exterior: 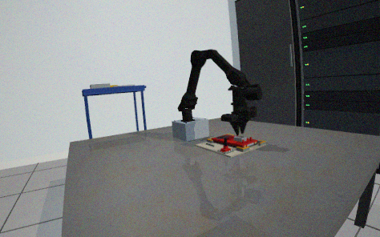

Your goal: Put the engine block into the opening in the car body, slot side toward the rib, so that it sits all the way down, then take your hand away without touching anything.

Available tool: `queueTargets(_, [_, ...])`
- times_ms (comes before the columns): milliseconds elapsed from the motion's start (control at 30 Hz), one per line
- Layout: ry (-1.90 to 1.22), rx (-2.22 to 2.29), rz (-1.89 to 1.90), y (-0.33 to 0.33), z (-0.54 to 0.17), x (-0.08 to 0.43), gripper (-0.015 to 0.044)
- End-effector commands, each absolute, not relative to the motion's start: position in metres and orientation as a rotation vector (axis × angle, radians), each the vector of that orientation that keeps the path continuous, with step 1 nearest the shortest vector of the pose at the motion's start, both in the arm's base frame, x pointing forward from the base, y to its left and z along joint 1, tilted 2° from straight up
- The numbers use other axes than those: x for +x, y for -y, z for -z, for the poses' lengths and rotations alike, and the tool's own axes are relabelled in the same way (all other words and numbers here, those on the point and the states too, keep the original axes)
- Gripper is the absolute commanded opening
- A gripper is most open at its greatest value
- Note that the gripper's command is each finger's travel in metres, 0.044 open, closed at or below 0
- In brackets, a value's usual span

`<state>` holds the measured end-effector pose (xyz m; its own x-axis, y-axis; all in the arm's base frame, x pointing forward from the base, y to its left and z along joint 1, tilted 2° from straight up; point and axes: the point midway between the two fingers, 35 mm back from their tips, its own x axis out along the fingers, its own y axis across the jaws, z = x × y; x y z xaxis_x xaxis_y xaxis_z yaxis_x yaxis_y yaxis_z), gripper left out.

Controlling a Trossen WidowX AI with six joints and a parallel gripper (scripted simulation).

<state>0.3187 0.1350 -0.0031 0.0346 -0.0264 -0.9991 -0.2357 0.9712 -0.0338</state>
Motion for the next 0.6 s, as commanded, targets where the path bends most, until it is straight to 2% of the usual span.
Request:
queueTargets(0, [-1.532, -0.204, -0.161, -0.1354, 0.0025, 0.3185, 0.0046])
queueTargets(67, [-1.532, -0.204, -0.161, -0.1354, 0.0025, 0.3185, 0.0])
queueTargets(567, [-1.532, -0.204, -0.161, -0.1354, 0.0025, 0.3185, 0.0])
